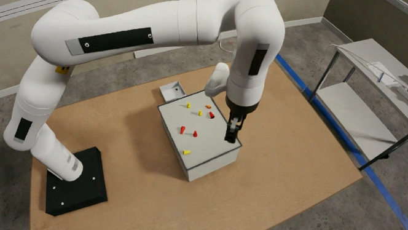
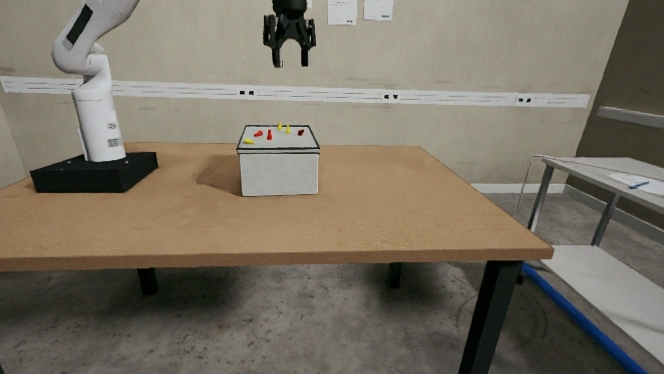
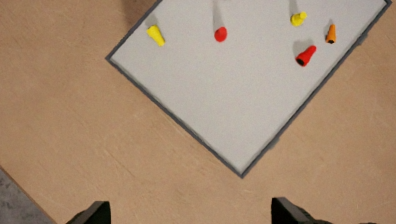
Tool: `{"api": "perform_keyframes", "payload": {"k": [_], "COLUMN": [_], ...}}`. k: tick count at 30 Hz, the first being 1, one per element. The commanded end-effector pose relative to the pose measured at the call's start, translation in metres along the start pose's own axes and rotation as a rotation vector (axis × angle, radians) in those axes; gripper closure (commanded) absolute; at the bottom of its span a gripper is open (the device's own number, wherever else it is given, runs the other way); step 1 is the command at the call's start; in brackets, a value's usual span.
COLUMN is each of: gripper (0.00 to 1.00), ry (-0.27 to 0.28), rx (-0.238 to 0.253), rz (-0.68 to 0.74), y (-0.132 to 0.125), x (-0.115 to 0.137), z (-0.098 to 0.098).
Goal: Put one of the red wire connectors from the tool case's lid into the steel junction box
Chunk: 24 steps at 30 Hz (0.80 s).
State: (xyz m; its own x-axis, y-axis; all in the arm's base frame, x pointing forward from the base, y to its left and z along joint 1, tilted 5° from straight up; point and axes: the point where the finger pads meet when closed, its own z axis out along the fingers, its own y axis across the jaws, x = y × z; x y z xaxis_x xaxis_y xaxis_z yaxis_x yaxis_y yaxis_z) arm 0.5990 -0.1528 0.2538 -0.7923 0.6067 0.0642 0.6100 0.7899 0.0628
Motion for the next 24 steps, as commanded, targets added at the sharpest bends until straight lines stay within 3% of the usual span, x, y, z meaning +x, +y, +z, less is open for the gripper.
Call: {"api": "perform_keyframes", "payload": {"k": [1,24], "gripper": [0.0,0.0], "ry": [-0.002,0.0], "rx": [-0.001,0.002], "rz": [0.0,0.005], "y": [0.0001,0.0075], "x": [-0.0002,0.005], "z": [-0.0014,-0.0078]}}
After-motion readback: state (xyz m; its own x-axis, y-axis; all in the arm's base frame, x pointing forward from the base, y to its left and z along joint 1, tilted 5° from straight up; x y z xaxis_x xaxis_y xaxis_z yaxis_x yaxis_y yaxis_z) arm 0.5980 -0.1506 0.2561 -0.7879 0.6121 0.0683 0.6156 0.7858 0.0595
